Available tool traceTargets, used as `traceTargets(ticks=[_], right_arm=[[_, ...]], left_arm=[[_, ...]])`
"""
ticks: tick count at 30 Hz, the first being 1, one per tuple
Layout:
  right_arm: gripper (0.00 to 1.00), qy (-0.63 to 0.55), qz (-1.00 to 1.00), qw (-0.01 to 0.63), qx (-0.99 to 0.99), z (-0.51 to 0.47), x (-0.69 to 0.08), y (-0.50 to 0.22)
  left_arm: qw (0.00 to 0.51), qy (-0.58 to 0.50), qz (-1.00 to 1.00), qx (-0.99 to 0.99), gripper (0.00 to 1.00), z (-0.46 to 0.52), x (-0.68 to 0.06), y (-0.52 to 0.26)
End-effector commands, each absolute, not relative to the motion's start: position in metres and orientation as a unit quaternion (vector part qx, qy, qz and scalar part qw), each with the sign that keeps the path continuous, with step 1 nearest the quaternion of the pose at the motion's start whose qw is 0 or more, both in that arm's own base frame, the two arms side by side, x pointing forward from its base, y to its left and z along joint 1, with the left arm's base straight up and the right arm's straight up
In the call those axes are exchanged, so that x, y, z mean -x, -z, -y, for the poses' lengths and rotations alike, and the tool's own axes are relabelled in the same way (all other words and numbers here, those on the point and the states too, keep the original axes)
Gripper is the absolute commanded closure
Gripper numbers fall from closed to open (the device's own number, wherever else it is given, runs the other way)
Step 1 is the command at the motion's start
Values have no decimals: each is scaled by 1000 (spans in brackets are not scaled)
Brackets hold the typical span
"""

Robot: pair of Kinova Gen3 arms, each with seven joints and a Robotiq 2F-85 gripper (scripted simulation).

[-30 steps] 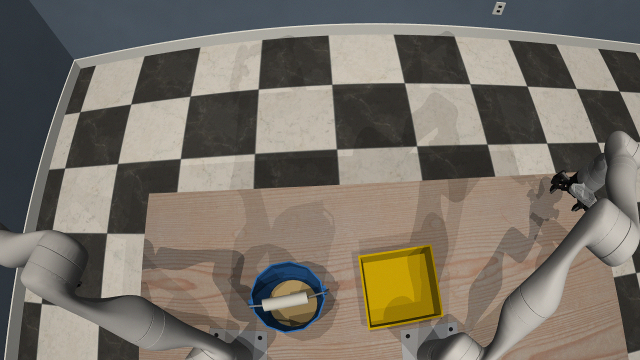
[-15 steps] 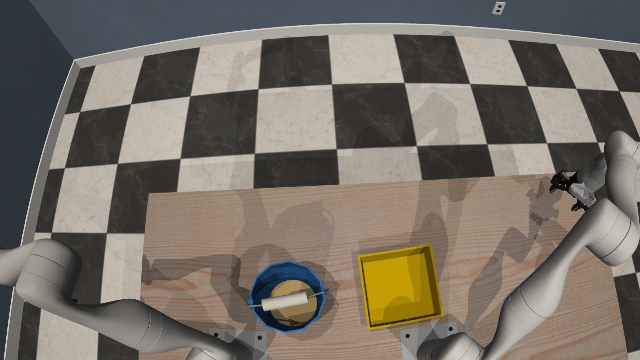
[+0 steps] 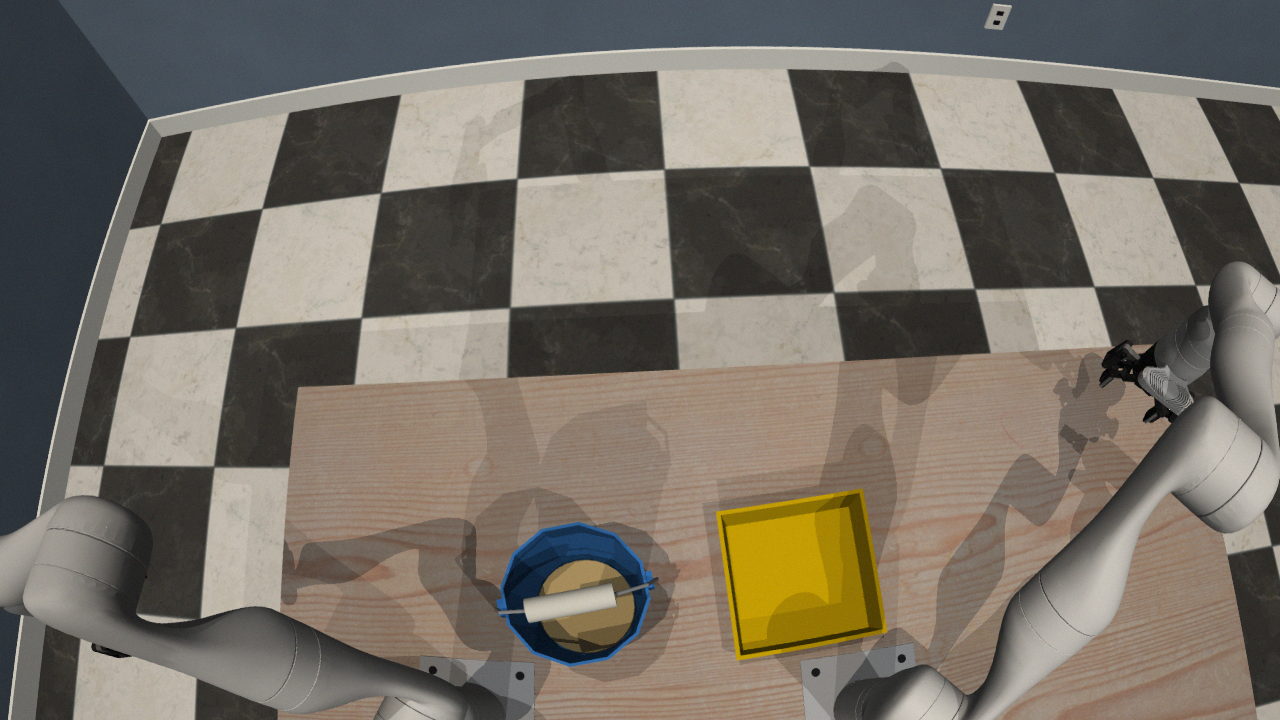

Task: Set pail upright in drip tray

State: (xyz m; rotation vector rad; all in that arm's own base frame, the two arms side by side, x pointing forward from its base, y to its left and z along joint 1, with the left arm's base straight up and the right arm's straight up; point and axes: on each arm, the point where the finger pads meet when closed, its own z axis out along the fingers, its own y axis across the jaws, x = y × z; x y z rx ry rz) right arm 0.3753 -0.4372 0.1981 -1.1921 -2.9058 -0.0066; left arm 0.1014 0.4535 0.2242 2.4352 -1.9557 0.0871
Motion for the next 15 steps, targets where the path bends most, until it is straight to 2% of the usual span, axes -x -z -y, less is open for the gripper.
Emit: traceTargets(ticks=[1,15], right_arm=[[2,1,925,-1,380,438,-376,-199],[2,1,925,-1,380,438,-376,-199]], left_arm=[[5,-22,631,-775,2,-456,-82,-223],[2,-12,661,-750,2,-456,-34,-212]])
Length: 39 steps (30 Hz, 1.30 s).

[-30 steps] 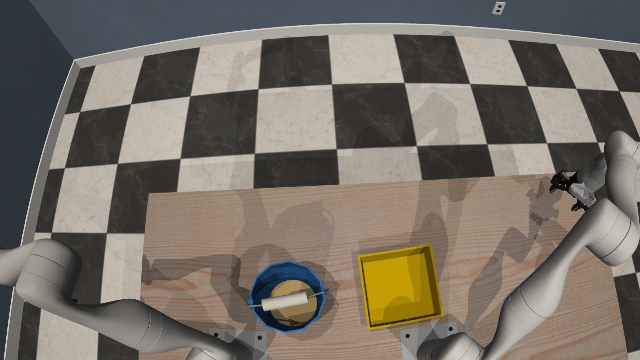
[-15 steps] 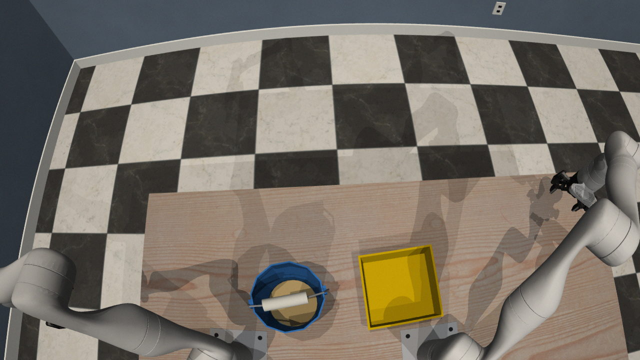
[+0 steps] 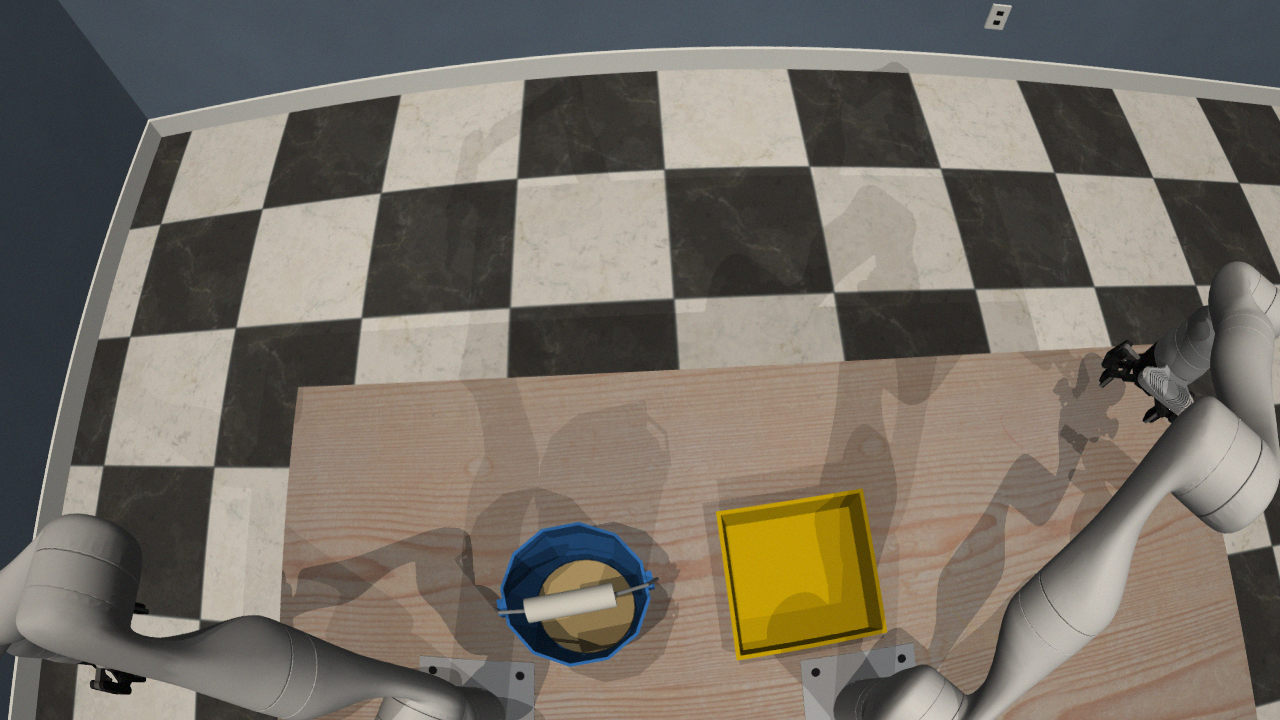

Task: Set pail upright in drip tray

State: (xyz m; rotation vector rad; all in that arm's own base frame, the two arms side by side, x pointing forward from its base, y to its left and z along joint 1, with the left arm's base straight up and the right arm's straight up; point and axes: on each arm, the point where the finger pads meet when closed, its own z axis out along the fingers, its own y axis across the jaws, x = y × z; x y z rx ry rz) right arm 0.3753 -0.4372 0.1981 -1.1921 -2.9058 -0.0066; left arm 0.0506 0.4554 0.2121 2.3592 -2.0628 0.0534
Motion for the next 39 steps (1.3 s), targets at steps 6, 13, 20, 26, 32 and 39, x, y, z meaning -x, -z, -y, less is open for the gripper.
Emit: traceTargets(ticks=[6,13,20,26,32,39], right_arm=[[2,1,925,-1,380,438,-376,-199],[2,1,925,-1,380,438,-376,-199],[2,1,925,-1,380,438,-376,-199],[2,1,925,-1,380,438,-376,-199],[2,2,928,0,373,433,-379,-200],[2,11,947,6,321,388,-411,-203]], left_arm=[[1,-7,676,-737,2,-454,-13,-207],[0,-3,687,-727,2,-452,5,-203],[0,0,694,-720,2,-450,15,-200],[0,0,695,-719,2,-450,16,-200],[0,0,695,-719,2,-450,16,-200],[0,0,695,-719,2,-450,16,-200]])
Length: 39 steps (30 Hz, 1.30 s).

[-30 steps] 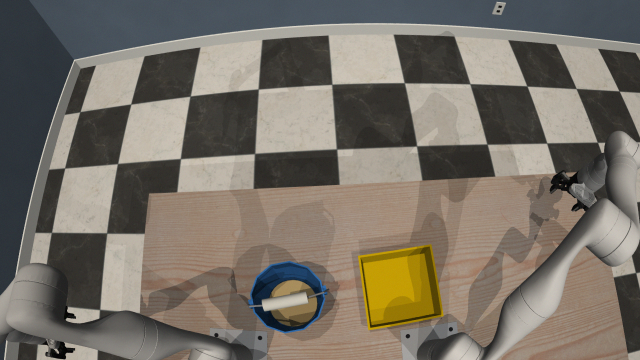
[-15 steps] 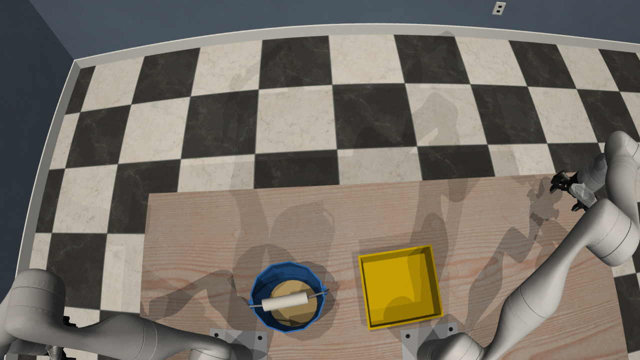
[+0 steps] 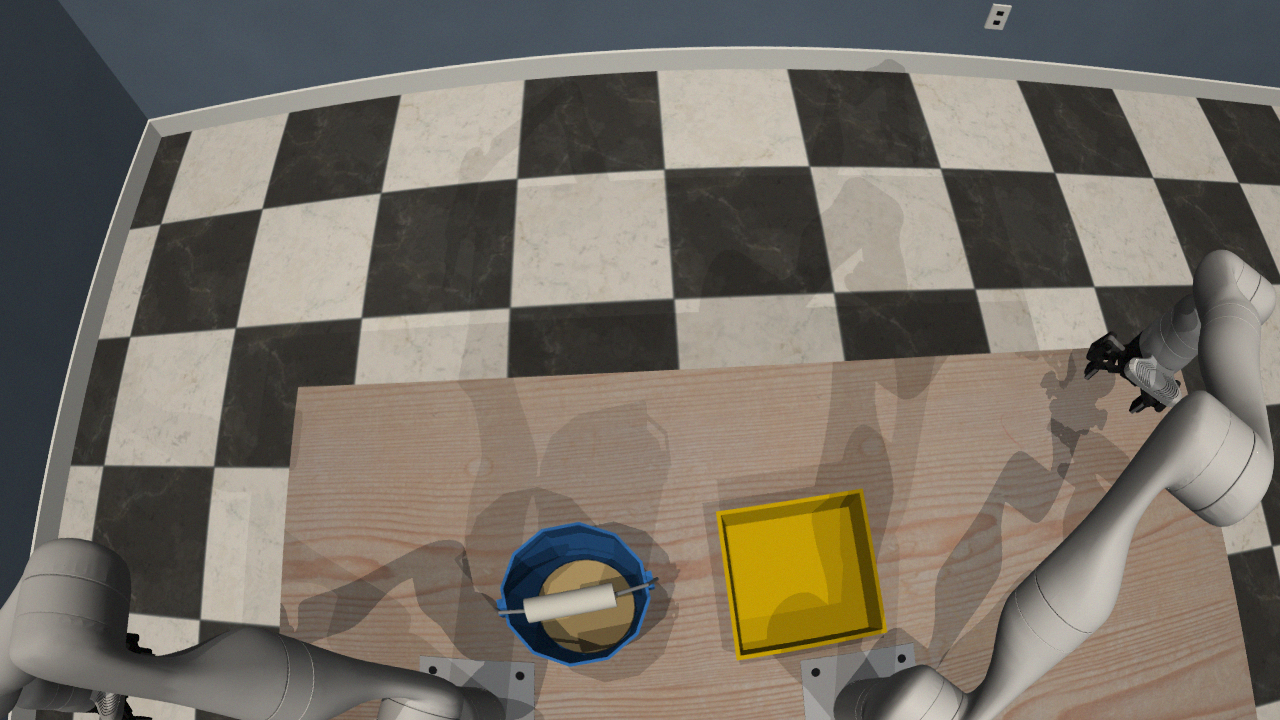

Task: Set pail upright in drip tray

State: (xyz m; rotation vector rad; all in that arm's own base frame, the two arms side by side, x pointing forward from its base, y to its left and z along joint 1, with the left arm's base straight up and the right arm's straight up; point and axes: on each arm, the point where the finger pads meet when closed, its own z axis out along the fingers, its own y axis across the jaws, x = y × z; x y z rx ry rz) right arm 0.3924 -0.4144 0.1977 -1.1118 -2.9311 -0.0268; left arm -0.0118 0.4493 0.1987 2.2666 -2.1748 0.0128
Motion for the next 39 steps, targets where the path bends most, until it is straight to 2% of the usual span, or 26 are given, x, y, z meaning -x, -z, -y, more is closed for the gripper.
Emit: traceTargets(ticks=[1,22,39], right_arm=[[2,13,950,7,312,380,-416,-203],[2,36,993,20,109,200,-496,-218],[2,46,996,32,-75,42,-510,-233]], left_arm=[[0,0,695,-719,2,-450,16,-200],[0,0,695,-719,2,-450,16,-200],[0,0,695,-719,2,-450,16,-200]])
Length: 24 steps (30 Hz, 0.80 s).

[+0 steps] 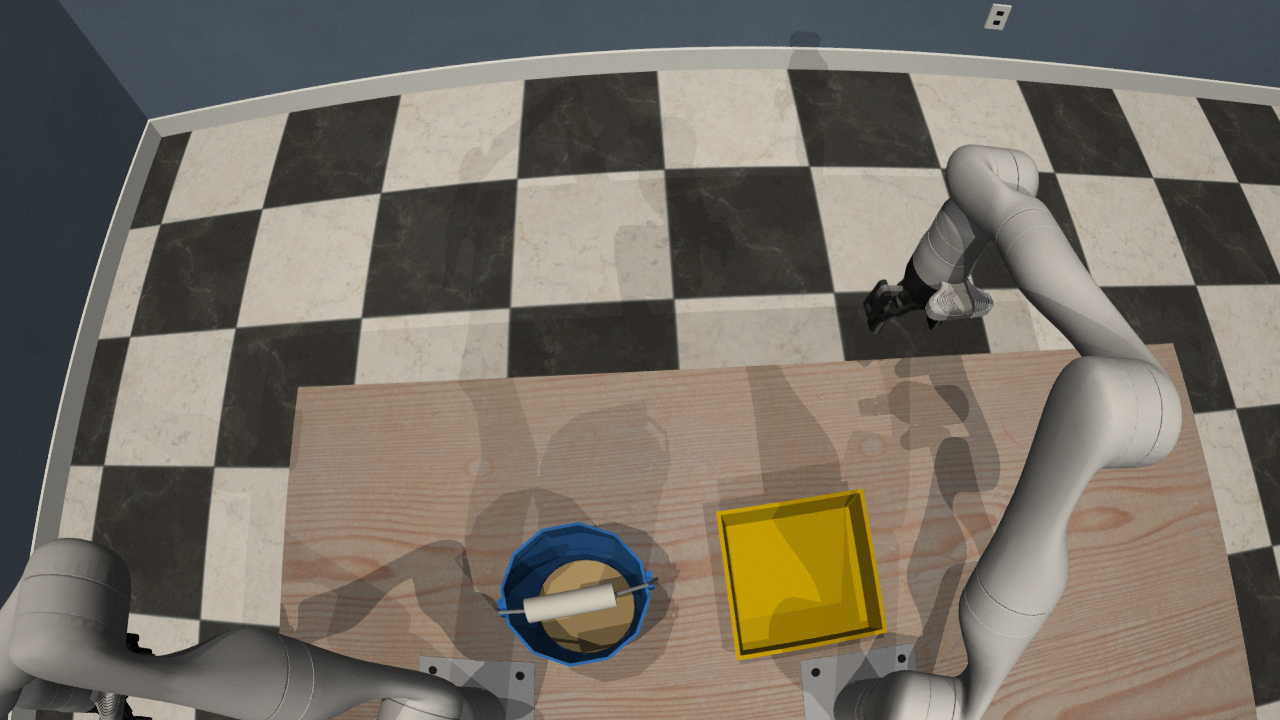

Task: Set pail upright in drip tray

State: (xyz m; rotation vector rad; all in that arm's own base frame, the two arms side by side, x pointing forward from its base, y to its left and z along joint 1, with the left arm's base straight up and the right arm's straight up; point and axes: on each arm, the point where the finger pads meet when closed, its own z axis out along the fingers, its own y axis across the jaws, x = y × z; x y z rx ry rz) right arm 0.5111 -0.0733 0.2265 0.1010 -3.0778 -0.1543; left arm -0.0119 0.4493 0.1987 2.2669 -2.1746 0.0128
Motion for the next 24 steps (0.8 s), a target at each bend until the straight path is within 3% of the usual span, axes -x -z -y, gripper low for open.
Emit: traceTargets(ticks=[1,24], right_arm=[[2,46,996,32,-75,42,-510,-233],[2,45,973,38,-222,-77,-488,-249]], left_arm=[[0,0,695,-719,2,-450,16,-200],[0,0,695,-719,2,-450,16,-200]])
